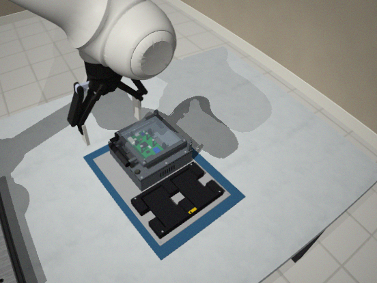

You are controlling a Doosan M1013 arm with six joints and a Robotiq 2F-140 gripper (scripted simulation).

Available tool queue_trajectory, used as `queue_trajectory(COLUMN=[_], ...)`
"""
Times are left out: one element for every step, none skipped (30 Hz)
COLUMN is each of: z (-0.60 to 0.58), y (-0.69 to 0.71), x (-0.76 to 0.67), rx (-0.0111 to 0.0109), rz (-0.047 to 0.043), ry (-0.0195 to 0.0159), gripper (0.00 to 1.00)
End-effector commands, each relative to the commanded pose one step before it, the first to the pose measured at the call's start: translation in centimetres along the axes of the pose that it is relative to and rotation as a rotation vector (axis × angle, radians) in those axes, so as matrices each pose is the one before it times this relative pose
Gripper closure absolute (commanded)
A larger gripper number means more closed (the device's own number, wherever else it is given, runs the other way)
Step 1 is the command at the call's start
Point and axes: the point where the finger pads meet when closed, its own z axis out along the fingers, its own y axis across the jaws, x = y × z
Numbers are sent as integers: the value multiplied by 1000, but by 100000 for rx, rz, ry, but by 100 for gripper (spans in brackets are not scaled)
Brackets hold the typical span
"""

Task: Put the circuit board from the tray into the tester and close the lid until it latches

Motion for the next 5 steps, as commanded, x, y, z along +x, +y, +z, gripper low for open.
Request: queue_trajectory(z=[-421,0,0,0,0], y=[-310,0,0,0,0], x=[50,0,0,0,0], rx=[397,0,0,0,0], rz=[-228,0,0,0,0], ry=[-61,0,0,0,0], gripper=[0,0,0,0,0])
